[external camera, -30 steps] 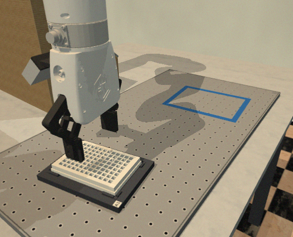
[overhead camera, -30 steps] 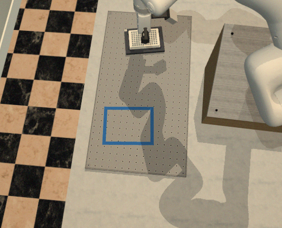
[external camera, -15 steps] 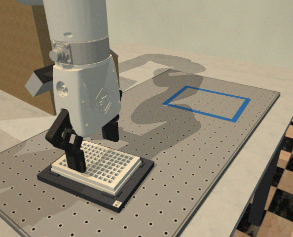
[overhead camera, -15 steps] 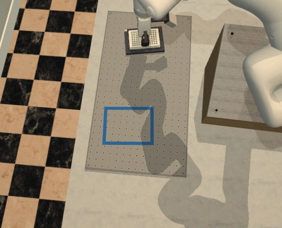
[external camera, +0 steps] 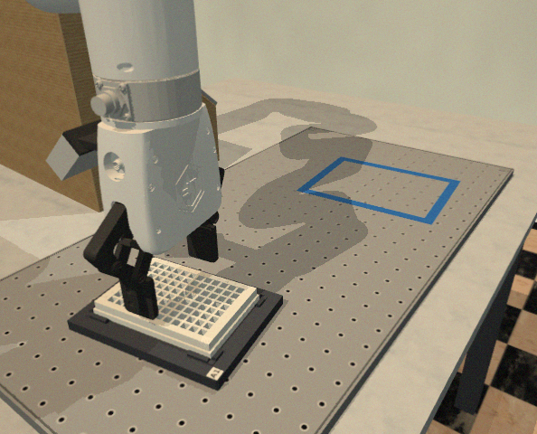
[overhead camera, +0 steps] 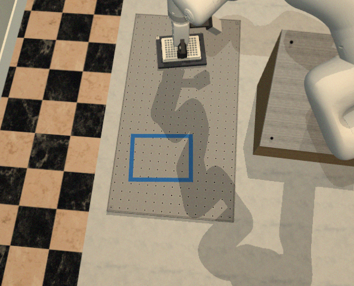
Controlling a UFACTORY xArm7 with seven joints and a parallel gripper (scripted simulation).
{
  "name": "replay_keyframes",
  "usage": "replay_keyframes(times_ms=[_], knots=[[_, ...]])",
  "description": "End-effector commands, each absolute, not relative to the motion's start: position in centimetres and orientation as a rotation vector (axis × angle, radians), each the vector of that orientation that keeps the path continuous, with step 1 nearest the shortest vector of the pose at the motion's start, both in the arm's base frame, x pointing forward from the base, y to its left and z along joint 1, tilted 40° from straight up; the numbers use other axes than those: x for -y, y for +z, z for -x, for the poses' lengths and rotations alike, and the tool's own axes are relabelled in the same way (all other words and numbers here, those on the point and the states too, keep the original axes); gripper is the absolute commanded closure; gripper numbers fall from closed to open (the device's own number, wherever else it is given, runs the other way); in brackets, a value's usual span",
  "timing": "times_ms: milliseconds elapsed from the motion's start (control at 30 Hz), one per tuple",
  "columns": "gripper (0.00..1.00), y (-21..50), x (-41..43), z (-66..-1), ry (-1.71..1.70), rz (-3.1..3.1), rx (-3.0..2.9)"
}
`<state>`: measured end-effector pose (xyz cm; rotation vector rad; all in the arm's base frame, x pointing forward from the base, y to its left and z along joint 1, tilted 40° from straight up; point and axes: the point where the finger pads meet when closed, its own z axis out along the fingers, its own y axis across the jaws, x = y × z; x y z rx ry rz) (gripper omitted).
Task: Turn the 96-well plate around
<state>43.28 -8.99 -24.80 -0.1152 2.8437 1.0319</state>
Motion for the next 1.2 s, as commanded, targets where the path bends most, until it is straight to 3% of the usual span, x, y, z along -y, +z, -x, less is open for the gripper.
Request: replay_keyframes(times_ms=[0,1167], knots=[[0.0,-24.9,9.1,-43.4,1.026,0.113,-2.843],[0.0,-26.1,8.1,-43.5,1.026,0.113,-2.843]])
